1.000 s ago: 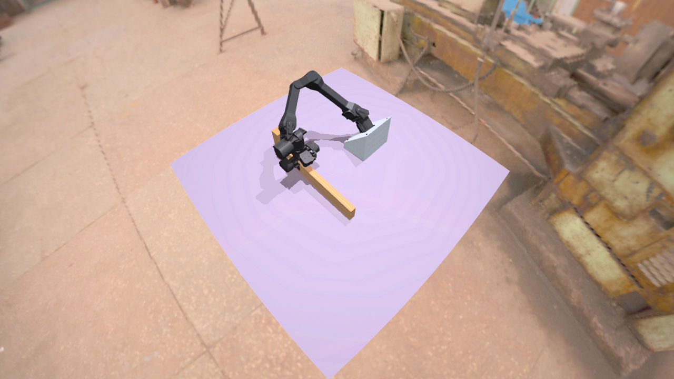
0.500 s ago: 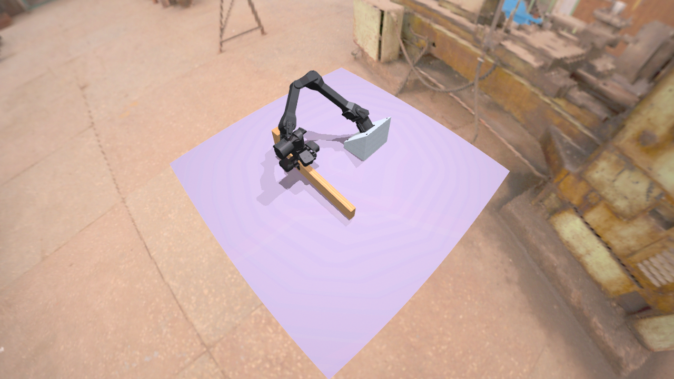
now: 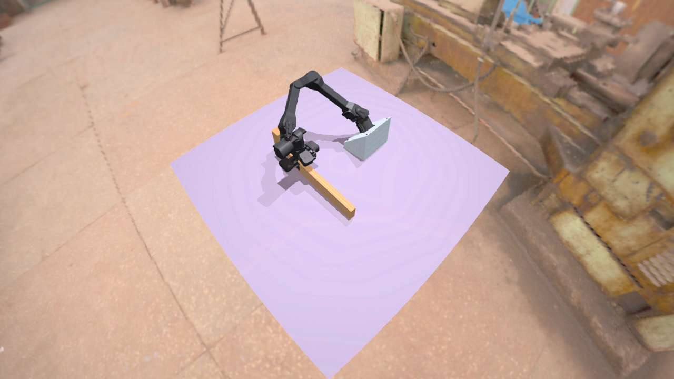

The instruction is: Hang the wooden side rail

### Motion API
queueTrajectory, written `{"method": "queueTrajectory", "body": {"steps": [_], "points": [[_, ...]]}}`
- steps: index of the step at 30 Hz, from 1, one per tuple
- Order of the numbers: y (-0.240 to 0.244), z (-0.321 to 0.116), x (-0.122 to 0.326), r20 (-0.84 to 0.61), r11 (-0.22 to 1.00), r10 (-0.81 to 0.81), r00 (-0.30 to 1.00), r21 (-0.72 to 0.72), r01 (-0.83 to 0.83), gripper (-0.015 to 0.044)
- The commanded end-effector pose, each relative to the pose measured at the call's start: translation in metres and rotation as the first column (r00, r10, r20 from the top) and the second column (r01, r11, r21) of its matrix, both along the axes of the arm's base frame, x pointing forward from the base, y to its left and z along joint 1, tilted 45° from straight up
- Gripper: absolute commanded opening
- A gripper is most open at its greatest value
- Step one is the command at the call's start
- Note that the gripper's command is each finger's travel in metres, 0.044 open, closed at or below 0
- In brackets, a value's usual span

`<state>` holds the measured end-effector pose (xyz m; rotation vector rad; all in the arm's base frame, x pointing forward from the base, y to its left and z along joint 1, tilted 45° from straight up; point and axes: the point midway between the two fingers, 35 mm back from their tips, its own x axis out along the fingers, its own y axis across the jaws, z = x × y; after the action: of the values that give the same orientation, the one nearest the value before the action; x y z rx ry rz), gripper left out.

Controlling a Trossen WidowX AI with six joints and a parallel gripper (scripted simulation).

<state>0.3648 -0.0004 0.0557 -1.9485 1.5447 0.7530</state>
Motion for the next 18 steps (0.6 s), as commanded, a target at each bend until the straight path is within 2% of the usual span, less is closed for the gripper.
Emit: {"method": "queueTrajectory", "body": {"steps": [1, 18], "points": [[0.0019, 0.002, 0.0022, 0.003, 1.0, 0.01, 1.0, 0.001, -0.01, 0.0], [-0.0011, 0.0019, 0.0009, 0.003, 1.0, 0.01, 1.0, 0.001, -0.01, 0.0]]}}
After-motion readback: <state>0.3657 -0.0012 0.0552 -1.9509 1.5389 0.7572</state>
